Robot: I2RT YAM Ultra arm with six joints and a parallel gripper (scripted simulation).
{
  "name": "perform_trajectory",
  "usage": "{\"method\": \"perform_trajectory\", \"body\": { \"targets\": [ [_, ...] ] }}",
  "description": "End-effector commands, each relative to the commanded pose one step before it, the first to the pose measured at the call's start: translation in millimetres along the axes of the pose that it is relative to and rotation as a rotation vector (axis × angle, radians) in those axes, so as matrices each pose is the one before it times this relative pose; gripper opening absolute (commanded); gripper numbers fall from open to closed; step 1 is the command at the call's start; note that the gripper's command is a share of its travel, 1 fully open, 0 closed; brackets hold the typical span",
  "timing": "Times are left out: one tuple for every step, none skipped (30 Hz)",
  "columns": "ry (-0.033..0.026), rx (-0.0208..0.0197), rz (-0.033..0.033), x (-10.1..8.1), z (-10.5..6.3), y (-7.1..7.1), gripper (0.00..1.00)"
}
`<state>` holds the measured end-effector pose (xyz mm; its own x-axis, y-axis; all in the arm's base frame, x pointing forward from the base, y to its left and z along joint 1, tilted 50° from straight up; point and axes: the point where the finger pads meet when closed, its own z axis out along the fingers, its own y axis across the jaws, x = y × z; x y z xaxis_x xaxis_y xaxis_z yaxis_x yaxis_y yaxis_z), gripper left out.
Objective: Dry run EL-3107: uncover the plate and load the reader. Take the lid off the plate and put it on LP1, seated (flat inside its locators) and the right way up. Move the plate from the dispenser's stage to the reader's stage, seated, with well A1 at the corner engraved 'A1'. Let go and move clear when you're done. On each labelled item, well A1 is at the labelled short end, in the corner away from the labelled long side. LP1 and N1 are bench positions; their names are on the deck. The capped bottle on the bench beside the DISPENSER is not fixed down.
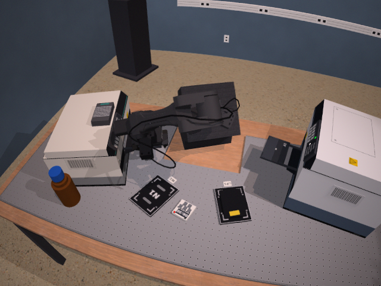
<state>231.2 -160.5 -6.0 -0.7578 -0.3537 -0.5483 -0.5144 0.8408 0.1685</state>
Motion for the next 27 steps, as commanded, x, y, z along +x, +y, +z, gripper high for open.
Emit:
{"method": "perform_trajectory", "body": {
  "targets": [
    [-0.04072,0.01287,-0.02488,8.84,-9.96,-11.24,1.0],
    [-0.02601,0.00397,0.00524,3.96,-0.84,-0.88,1.0],
    [-0.00954,0.00156,0.00191,3.9,-0.91,-0.86,1.0],
    [-0.00004,0.00017,-0.00001,3.87,-0.93,-0.85,1.0],
    [-0.00003,0.00017,-0.00001,3.87,-0.93,-0.85,1.0],
    [-0.02566,0.00595,0.00507,3.99,-0.95,-0.59,1.0],
    [-0.01932,0.00453,0.00382,3.95,-1.04,-0.6,1.0],
    [-0.00002,0.00017,-0.00002,3.88,-1.08,-0.59,1.0],
    [-0.00002,0.00017,-0.00002,3.88,-1.08,-0.59,1.0],
    [-0.02504,0.00847,0.00453,3.98,-1.1,-0.34,1.0],
    [-0.02503,0.00848,0.00453,3.95,-1.19,-0.37,1.0],
    [-0.00122,0.00057,0.00019,3.86,-1.25,-0.35,1.0],
    [0.0,0.0,0.0,0.0,0.0,0.0,1.0],
    [0.0,0.0,0.0,0.0,0.0,0.0,1.0],
    [-0.02405,0.01131,0.00358,3.93,-1.31,-0.21,1.0],
    [-0.02404,0.01132,0.00359,3.9,-1.39,-0.22,1.0],
    [-0.00505,0.00252,0.00073,3.82,-1.44,-0.22,1.0],
    [0.00001,0.00017,-0.00004,3.8,-1.45,-0.22,1.0],
    [0.00002,0.00017,-0.00004,3.8,-1.45,-0.22,1.0],
    [0.00002,0.00016,-0.00004,3.8,-1.45,-0.22,1.0],
    [-0.02279,0.01385,0.00269,3.86,-1.5,0.02,1.0],
    [-0.02278,0.01386,0.00269,3.83,-1.59,-0.01,1.0],
    [-0.00841,0.00523,0.00097,3.75,-1.65,-0.02,1.0],
    [0.00004,0.00016,-0.00005,3.72,-1.66,-0.02,1.0],
    [-0.02176,0.01549,0.00208,3.77,-1.71,0.09,1.0],
    [-0.00318,0.00242,0.00027,3.68,-1.75,0.08,1.0],
    [0.00005,0.00015,-0.00005,3.67,-1.76,0.08,1.0]
  ]
}}
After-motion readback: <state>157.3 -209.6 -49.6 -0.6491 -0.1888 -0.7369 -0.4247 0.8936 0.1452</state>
